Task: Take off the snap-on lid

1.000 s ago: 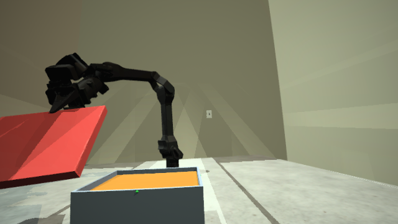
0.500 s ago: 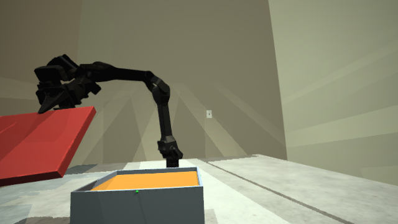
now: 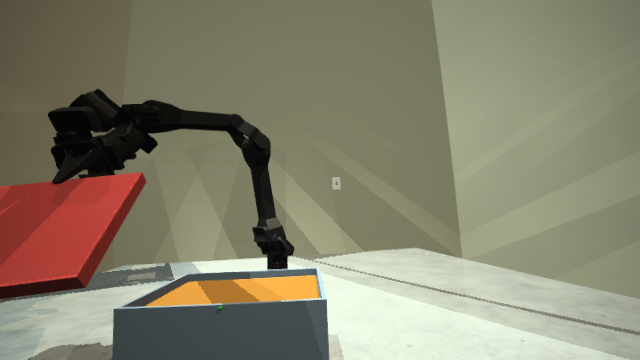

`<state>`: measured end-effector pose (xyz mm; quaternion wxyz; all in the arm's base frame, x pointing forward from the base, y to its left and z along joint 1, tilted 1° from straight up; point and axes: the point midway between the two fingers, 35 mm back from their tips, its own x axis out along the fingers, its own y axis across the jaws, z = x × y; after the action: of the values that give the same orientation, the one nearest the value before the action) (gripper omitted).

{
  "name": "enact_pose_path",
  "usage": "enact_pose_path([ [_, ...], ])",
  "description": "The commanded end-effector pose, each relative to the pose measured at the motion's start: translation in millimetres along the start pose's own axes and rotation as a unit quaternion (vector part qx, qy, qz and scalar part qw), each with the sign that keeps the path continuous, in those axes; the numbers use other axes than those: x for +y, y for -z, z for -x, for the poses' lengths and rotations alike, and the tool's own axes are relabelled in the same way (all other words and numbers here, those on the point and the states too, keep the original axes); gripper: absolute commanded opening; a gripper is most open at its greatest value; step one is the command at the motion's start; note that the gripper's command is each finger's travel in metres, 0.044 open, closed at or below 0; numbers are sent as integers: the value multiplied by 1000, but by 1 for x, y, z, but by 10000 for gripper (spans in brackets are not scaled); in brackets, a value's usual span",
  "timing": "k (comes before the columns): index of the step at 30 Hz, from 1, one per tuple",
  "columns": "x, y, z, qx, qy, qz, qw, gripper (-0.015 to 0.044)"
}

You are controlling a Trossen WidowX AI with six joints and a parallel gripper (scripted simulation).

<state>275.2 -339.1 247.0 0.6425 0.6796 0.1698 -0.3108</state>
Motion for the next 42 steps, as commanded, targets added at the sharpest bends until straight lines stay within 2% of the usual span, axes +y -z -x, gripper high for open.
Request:
enact_pose_path([
  [1,-4,3,-3,4,-3,1,1000,0],
  [42,-30,4,-26,4,-3,1,1000,0],
])
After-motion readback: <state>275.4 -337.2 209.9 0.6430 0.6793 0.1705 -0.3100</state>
